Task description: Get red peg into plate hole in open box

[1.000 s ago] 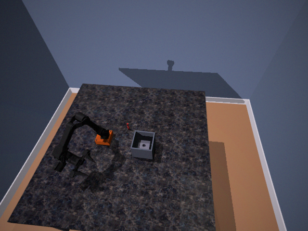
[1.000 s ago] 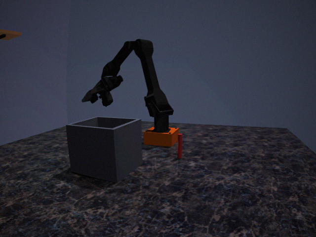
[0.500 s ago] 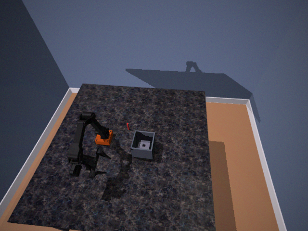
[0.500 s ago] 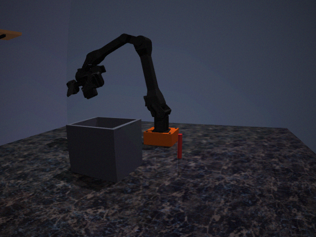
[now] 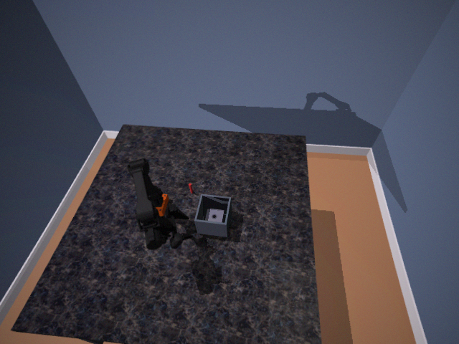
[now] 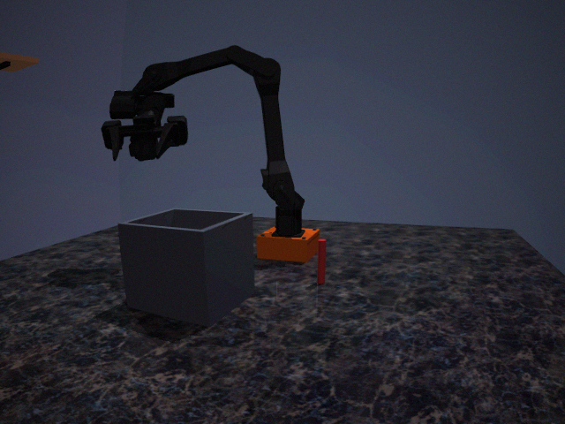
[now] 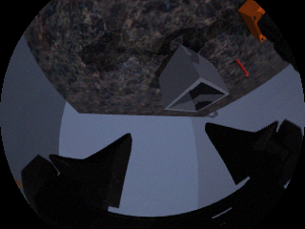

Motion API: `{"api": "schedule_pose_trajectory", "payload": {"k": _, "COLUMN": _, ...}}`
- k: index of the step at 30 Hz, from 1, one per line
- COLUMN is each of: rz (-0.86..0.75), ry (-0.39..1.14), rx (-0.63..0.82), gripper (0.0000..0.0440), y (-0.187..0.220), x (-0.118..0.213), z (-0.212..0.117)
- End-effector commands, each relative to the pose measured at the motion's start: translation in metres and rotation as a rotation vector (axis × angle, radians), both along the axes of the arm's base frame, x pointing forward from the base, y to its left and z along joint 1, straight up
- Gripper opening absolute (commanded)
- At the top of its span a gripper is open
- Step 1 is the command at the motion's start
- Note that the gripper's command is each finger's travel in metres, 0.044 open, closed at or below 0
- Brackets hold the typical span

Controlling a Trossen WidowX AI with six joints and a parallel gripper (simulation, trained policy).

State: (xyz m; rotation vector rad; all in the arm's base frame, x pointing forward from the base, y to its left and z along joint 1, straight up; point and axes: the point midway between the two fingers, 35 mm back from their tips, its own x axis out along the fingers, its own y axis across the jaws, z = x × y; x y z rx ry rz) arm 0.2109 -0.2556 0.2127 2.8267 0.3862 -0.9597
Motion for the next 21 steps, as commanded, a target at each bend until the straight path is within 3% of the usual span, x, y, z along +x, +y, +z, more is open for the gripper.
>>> {"api": "schedule_pose_trajectory", "payload": {"k": 1, "rz": 0.115, "ry": 0.028, "rx": -0.061, "gripper": 0.044, "y": 0.028, "x": 0.026, "z": 0.01}}
{"api": "schedule_pose_trajectory", "payload": {"k": 11, "rz": 0.394, "ry": 0.081, "rx": -0.168, "gripper": 0.044, "y": 0.111, "x": 0.071, "z": 0.017}}
{"api": "schedule_pose_trajectory", "payload": {"k": 21, "rz": 0.657, "ry": 0.128, "rx": -0.26, "gripper": 0.044, "y": 0.198, "x": 0.083, "z": 0.013}}
